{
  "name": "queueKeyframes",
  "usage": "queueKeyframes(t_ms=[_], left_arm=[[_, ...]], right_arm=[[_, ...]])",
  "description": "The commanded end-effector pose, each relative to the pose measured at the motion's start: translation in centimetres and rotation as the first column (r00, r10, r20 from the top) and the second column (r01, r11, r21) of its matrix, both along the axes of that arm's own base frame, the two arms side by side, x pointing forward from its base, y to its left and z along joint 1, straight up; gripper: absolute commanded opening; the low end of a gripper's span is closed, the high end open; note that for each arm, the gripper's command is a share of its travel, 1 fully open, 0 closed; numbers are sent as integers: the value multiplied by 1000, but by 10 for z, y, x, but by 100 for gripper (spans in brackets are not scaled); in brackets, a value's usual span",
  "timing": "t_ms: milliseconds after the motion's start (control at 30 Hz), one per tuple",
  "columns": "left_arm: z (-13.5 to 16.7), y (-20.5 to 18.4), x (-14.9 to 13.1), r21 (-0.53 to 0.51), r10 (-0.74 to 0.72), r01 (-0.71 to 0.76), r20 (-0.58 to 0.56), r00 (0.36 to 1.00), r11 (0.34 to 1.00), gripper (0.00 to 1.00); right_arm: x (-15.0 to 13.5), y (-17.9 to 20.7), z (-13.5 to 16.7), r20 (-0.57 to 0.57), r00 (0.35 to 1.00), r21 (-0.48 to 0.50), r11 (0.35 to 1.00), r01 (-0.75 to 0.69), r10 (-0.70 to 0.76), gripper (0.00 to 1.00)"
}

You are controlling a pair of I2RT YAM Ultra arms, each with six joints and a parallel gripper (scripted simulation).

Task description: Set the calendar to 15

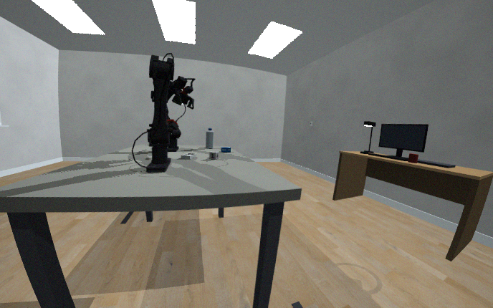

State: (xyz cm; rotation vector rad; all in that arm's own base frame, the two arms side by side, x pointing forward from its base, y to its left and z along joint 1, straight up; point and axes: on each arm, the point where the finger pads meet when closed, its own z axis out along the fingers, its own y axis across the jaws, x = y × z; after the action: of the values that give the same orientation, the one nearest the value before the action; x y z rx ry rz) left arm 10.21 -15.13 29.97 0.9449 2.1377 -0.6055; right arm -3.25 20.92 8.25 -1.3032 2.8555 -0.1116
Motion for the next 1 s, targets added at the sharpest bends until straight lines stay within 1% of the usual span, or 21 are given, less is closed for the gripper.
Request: queueKeyframes(t_ms=[0,167,233,267,333,467,600,733,800,833,900,967], left_arm=[[6,3,-2,-13,0,0,14,1000,1000,100],[6,3,-2,-13,0,0,14,1000,1000,100],[6,3,-2,-13,0,0,14,1000,1000,100],[6,3,-2,-13,0,0,14,1000,1000,100],[6,3,-2,-13,0,0,14,1000,1000,100],[6,3,-2,-13,0,0,14,1000,1000,100],[6,3,-2,-13,0,0,14,1000,1000,100],[6,3,-2,-13,0,0,14,1000,1000,100],[6,3,-2,-13,0,0,14,1000,1000,100],[6,3,-2,-13,0,0,14,1000,1000,100],[6,3,-2,-13,0,0,14,1000,1000,100],[6,3,-2,-13,0,0,14,1000,1000,100]], right_arm=[[1,2,8,13,971,-43,971,-237,238,100],[-2,4,10,10,899,-86,896,-436,438,100],[-2,4,10,10,899,-86,896,-436,438,100],[-2,4,11,7,878,-96,875,-475,478,100],[-3,5,12,0,812,-121,806,-579,583,100],[-7,8,14,-15,696,-153,686,-711,718,100],[-9,10,16,-37,558,-182,543,-819,829,100],[-12,12,18,-63,403,-207,383,-900,913,100],[-12,12,18,-63,403,-207,383,-900,913,100],[-12,12,18,-71,361,-213,339,-916,930,100],[-15,14,19,-92,243,-226,217,-950,966,100],[-17,15,20,-109,153,-234,124,-964,982,100]])
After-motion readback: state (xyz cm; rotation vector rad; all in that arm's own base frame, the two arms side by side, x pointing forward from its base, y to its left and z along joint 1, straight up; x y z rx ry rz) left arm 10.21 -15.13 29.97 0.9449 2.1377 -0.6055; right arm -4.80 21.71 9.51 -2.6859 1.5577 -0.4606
